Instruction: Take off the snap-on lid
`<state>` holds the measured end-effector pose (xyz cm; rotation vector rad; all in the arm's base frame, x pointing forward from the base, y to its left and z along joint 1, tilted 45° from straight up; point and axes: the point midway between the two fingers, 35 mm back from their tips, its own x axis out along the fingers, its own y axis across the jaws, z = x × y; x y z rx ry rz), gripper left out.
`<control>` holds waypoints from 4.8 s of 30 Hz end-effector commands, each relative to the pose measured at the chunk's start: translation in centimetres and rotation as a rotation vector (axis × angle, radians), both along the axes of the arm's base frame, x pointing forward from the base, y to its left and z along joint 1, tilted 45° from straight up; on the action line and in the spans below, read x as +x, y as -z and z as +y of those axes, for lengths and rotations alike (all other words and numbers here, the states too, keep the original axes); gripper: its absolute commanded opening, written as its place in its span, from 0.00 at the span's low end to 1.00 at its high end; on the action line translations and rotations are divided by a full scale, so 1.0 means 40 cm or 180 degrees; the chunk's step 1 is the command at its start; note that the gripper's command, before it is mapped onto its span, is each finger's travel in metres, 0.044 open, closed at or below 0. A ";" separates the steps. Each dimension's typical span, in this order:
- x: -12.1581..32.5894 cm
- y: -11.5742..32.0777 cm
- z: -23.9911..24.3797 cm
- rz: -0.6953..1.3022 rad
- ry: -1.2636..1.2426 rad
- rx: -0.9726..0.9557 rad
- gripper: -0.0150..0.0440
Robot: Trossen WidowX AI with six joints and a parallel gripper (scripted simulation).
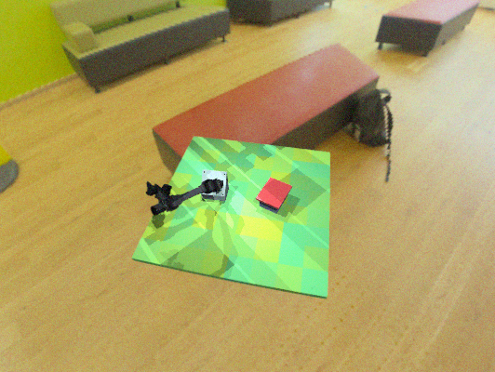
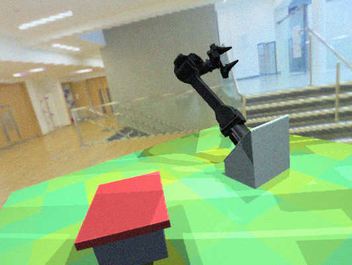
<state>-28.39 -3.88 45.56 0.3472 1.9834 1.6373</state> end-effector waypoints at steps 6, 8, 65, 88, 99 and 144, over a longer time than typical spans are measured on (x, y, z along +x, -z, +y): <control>0.020 0.008 -0.120 0.0077 -0.0487 -0.0070 0.67; 0.036 0.012 -0.173 0.0107 -0.0703 -0.0105 0.65; 1.271 0.223 -0.525 0.0175 -0.6289 -0.0225 0.65; 1.607 0.741 0.068 0.1301 -0.8503 0.1496 0.65; 1.467 0.985 0.359 0.2753 -0.9355 0.2251 0.65; 1.419 1.167 0.320 0.3404 -0.9558 0.2499 0.65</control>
